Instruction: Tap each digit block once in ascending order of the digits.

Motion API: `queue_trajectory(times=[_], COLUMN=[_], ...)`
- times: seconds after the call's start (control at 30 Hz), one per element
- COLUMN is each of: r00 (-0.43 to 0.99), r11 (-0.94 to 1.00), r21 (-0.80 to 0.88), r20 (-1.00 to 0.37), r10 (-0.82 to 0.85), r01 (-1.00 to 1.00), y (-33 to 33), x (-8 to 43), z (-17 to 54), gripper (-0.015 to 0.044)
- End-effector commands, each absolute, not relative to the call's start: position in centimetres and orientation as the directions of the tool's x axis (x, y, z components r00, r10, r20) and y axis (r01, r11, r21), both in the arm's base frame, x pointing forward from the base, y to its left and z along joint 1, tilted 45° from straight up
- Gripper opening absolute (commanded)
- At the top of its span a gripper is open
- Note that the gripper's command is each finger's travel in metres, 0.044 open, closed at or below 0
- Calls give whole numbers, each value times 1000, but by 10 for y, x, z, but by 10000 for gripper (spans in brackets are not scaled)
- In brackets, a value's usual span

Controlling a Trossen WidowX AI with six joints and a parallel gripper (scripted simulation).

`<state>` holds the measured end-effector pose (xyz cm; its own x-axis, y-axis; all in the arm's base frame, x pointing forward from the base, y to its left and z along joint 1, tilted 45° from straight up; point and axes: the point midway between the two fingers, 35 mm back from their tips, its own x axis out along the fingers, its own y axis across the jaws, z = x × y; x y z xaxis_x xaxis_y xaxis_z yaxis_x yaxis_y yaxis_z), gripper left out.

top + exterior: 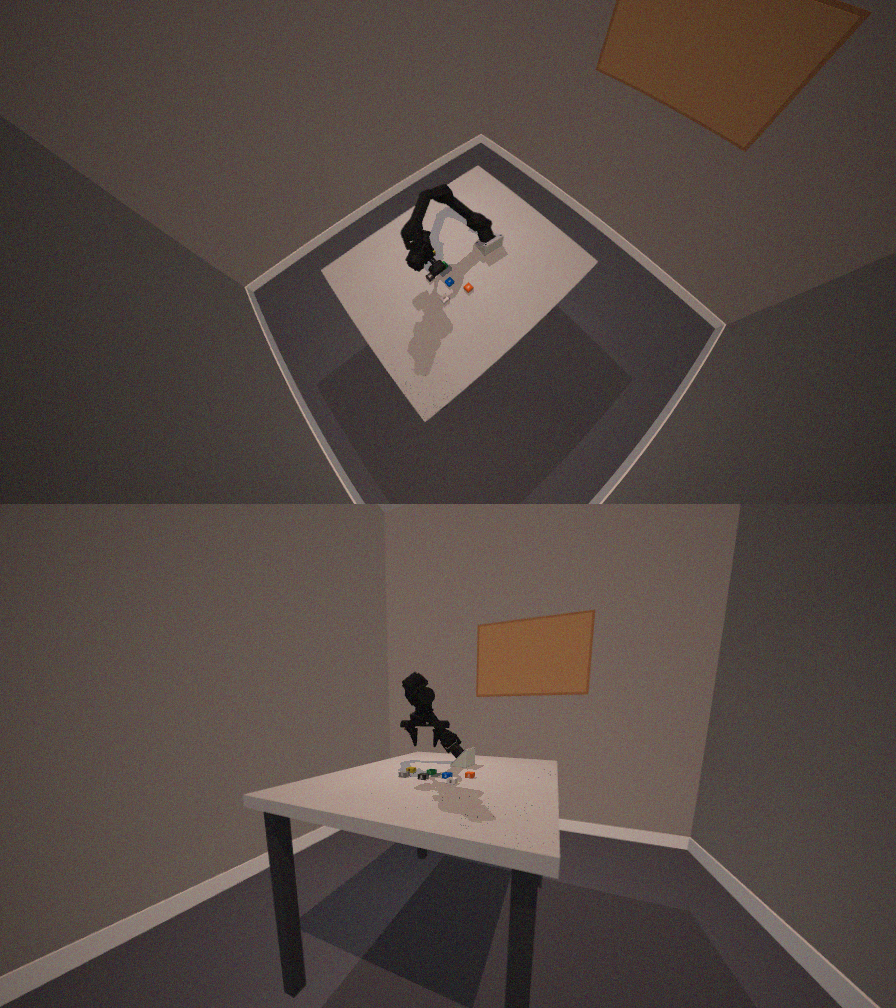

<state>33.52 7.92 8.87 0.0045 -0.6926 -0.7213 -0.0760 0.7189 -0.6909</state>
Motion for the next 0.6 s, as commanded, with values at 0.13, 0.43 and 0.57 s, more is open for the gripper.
queue_trajectory(times=[0.13,0.43,0.57], r00=[3,3,3], r11=[715,715,715], r21=[-695,-695,-694], r20=[-717,-717,-718], r10=[-697,-697,-696], r01=[-84,-84,-84], y=[78,78,57], x=[334,334,342], z=[88,88,109], gripper=[400,400,400])
